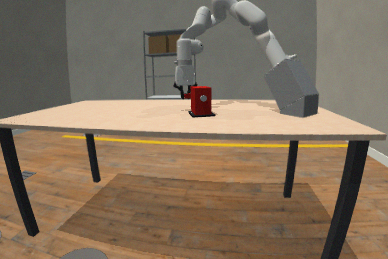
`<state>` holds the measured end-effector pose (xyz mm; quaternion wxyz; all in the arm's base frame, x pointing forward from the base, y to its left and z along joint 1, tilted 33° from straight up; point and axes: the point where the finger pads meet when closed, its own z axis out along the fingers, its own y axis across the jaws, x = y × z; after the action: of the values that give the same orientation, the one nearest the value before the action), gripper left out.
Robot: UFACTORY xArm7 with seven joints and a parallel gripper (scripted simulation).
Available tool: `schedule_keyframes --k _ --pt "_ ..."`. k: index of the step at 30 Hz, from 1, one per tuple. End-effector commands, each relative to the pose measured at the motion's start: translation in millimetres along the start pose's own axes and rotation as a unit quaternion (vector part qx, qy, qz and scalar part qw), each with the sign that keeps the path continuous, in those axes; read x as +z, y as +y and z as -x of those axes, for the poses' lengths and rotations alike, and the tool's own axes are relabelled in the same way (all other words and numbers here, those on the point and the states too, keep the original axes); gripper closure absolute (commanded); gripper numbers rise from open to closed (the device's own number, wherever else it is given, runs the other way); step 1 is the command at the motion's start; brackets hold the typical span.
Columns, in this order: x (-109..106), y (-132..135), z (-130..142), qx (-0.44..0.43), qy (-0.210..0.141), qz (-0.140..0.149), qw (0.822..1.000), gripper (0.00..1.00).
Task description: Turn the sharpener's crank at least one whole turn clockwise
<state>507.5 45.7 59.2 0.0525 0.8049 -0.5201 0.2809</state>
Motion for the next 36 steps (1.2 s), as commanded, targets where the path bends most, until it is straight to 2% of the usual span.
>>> schedule_keyframes --k 1,12,21,36 --pt "4 -1 0 0.0 0.0 -0.002 1.0 1.0" --pt "21 4 0 0.0 0.0 -0.002 1.0 1.0" --pt "40 19 0 0.0 0.0 -0.002 1.0 1.0" --pt "50 39 0 0.0 0.0 -0.002 1.0 1.0"
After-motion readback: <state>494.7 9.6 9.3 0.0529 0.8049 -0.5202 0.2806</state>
